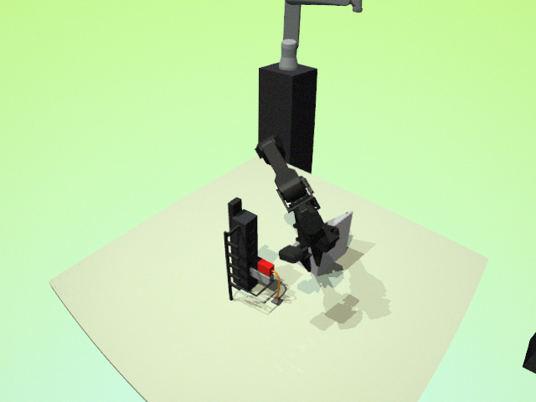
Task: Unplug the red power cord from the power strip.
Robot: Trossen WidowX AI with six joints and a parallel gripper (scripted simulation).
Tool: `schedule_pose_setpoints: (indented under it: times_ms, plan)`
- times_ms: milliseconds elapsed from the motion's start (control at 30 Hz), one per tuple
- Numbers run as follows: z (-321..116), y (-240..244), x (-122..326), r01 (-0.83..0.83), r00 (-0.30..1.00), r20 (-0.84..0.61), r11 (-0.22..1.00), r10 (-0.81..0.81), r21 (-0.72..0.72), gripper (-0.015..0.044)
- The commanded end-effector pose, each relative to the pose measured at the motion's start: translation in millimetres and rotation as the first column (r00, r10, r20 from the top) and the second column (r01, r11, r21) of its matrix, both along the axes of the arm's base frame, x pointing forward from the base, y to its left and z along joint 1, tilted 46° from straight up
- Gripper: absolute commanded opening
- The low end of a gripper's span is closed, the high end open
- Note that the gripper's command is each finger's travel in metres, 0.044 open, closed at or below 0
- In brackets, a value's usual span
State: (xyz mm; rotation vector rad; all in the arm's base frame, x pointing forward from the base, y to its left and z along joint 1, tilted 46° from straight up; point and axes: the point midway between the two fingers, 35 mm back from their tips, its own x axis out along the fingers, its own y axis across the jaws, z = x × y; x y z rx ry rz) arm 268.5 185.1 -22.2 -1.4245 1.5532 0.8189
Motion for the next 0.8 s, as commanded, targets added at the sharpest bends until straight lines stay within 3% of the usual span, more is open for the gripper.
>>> schedule_pose_setpoints:
  times_ms: [0,133,767]
  plan:
    - [12,-66,11,-0.074,0.994,-0.089,0.98,0.058,-0.186,0.016]
    - [24,-115,13,-0.146,0.977,-0.196,0.941,0.088,-0.306,0.016]
    - [32,-124,14,-0.15,0.975,-0.202,0.939,0.089,-0.311,0.016]
